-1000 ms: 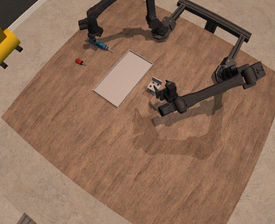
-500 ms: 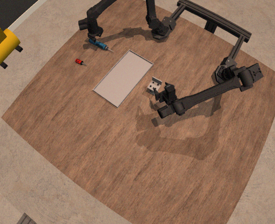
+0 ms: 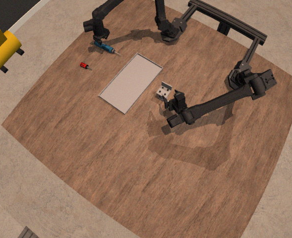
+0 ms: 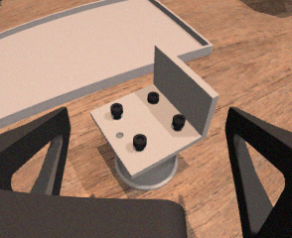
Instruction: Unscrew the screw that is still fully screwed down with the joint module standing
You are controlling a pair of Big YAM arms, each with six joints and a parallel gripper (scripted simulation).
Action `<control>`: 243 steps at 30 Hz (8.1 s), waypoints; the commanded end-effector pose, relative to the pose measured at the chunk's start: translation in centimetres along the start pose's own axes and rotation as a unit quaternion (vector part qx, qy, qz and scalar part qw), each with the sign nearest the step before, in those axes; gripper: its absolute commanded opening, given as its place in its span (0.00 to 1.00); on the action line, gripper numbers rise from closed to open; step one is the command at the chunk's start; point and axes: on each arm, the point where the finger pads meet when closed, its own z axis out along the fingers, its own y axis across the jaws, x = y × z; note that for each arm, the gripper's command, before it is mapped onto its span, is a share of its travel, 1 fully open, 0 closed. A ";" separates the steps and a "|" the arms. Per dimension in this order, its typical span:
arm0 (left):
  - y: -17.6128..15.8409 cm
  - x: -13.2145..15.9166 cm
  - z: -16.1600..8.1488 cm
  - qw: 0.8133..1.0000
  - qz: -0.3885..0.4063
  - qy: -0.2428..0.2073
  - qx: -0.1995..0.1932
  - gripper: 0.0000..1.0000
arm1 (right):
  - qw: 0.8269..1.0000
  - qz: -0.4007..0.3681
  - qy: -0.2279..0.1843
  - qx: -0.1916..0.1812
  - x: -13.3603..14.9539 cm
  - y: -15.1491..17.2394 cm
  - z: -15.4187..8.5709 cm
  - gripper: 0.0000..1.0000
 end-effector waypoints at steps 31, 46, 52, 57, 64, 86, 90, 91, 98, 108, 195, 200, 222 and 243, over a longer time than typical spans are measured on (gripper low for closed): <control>0.8 6.3 1.0 1.000 0.009 0.002 -0.008 0.86 | 0.999 0.004 -0.033 -0.030 -2.6 1.5 -3.1 0.65; 1.7 8.8 1.3 1.000 0.019 0.004 -0.016 0.86 | 0.999 0.004 -0.033 -0.030 -2.6 1.5 -3.1 0.65; 1.0 7.9 1.8 1.000 0.016 0.002 -0.007 0.86 | 0.999 0.004 -0.033 -0.030 -2.6 1.5 -3.1 0.65; 1.6 9.2 1.8 1.000 0.019 0.003 -0.012 0.86 | 0.999 0.004 -0.033 -0.030 -2.6 1.5 -3.1 0.65; 1.7 10.0 1.7 1.000 0.018 0.004 -0.015 0.86 | 0.999 0.004 -0.033 -0.030 -2.6 1.5 -3.1 0.65; 1.0 8.9 3.6 1.000 0.015 0.002 -0.007 0.86 | 0.999 0.004 -0.033 -0.030 -2.6 1.5 -3.1 0.65; -0.2 9.4 5.7 1.000 0.004 -0.001 0.008 0.86 | 0.999 0.004 -0.033 -0.030 -2.6 1.5 -3.1 0.65; -0.2 9.4 5.8 1.000 0.004 -0.001 0.008 0.86 | 0.999 0.004 -0.033 -0.030 -2.6 1.5 -3.1 0.65; 0.0 9.7 6.0 1.000 0.001 -0.001 0.001 0.86 | 0.999 0.004 -0.033 -0.030 -2.6 1.5 -3.1 0.65; -0.3 9.4 7.3 1.000 0.004 -0.001 0.008 0.86 | 0.999 0.004 -0.033 -0.030 -2.6 1.5 -3.1 0.65; 0.8 9.0 8.2 1.000 0.012 0.000 -0.007 0.74 | 0.999 0.004 -0.033 -0.030 -2.6 1.5 -3.1 0.65; 0.8 9.0 8.2 1.000 0.012 0.000 -0.007 0.74 | 0.999 0.004 -0.033 -0.030 -2.6 1.5 -3.1 0.65; 0.8 9.0 8.2 1.000 0.012 0.000 -0.007 0.63 | 0.999 0.004 -0.033 -0.030 -2.6 1.5 -3.1 0.65; 0.8 9.0 8.2 1.000 0.012 0.000 -0.007 0.60 | 0.999 0.004 -0.033 -0.030 -2.6 1.5 -3.1 0.65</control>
